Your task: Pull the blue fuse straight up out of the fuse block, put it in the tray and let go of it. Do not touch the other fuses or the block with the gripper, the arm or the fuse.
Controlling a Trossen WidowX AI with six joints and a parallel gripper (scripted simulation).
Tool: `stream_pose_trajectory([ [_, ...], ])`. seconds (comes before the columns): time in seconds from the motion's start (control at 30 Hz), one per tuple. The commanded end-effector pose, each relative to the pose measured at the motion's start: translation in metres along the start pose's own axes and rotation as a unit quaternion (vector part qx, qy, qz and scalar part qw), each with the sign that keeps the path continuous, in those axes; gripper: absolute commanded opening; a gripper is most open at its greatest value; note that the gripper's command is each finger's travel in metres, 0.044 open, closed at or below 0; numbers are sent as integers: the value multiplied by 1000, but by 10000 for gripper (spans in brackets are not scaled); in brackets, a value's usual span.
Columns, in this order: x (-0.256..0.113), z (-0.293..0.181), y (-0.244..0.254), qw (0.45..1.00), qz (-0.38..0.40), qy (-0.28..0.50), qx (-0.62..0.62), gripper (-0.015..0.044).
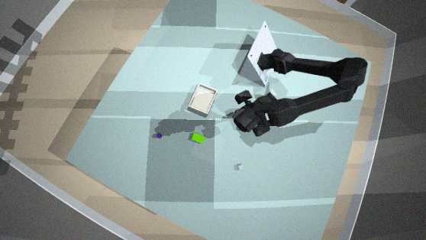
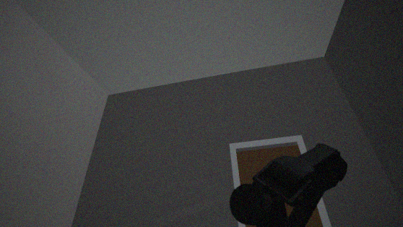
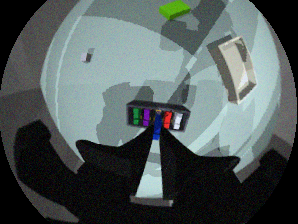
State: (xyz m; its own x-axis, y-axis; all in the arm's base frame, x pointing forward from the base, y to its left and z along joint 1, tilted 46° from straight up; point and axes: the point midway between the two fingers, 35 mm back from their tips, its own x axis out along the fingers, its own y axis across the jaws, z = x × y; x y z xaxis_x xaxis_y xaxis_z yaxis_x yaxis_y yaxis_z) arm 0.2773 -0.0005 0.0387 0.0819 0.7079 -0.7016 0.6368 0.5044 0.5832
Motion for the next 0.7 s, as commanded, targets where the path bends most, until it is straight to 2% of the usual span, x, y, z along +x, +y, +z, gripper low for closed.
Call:
stream_pose_trajectory([
  [0.0, -3, 1, 1, 1000, -2, -2, -5, 0],
  [0.67, -27, 1, 0, 1000, -2, -2, -4, 0],
])
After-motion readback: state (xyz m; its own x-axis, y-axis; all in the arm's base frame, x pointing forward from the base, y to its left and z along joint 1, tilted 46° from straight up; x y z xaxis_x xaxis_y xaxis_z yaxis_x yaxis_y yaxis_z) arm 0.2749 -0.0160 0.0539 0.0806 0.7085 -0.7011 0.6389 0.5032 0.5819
